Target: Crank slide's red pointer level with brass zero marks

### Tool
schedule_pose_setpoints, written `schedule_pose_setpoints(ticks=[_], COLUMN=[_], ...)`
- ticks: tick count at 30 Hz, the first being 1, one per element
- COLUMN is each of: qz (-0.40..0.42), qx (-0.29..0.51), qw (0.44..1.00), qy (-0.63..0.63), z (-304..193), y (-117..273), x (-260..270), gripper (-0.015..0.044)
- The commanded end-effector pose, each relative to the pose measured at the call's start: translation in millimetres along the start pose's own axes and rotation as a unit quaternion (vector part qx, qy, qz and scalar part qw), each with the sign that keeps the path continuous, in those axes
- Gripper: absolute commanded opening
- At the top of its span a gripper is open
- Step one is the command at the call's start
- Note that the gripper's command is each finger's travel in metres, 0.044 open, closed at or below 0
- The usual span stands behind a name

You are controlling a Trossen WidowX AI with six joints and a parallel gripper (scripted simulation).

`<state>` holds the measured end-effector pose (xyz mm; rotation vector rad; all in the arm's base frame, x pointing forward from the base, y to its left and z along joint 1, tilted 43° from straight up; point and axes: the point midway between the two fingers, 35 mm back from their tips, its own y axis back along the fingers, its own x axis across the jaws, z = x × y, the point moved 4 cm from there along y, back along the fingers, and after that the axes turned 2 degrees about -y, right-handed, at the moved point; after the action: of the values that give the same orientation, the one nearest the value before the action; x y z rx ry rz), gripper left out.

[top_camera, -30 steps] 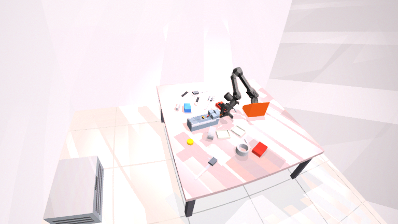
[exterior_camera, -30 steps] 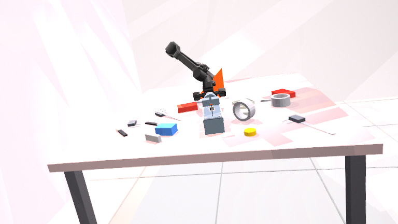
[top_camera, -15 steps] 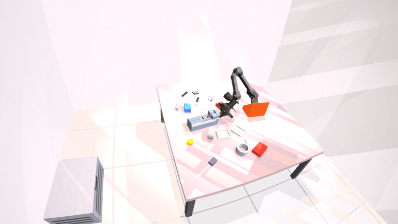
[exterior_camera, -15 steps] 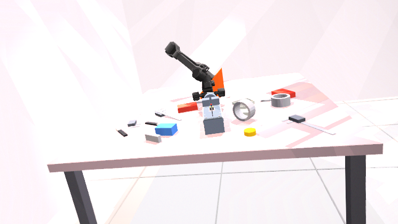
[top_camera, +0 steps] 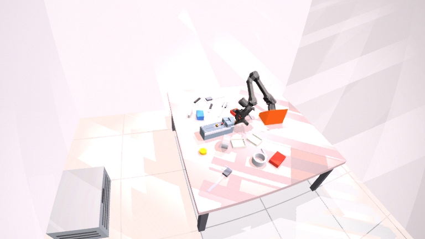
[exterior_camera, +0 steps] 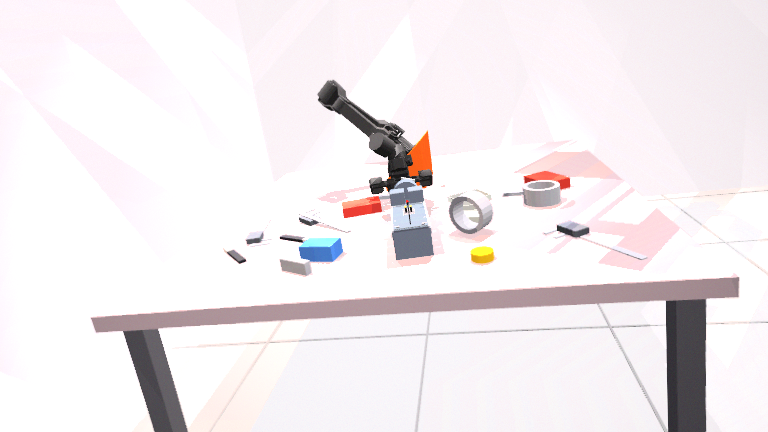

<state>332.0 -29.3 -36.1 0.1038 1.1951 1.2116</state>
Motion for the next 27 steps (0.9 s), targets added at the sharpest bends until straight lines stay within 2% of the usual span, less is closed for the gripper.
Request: schedule_pose_setpoints(ticks=[1,27], qz=[-0.011,-0.011], qx=[-0.001,-0.001], qw=[1.000,1.000], qy=[-0.005,-0.005], z=[2.3,8.0], y=[2.3,8.9], x=[-7.8,-14.0], gripper=[0.0000,0.0000])
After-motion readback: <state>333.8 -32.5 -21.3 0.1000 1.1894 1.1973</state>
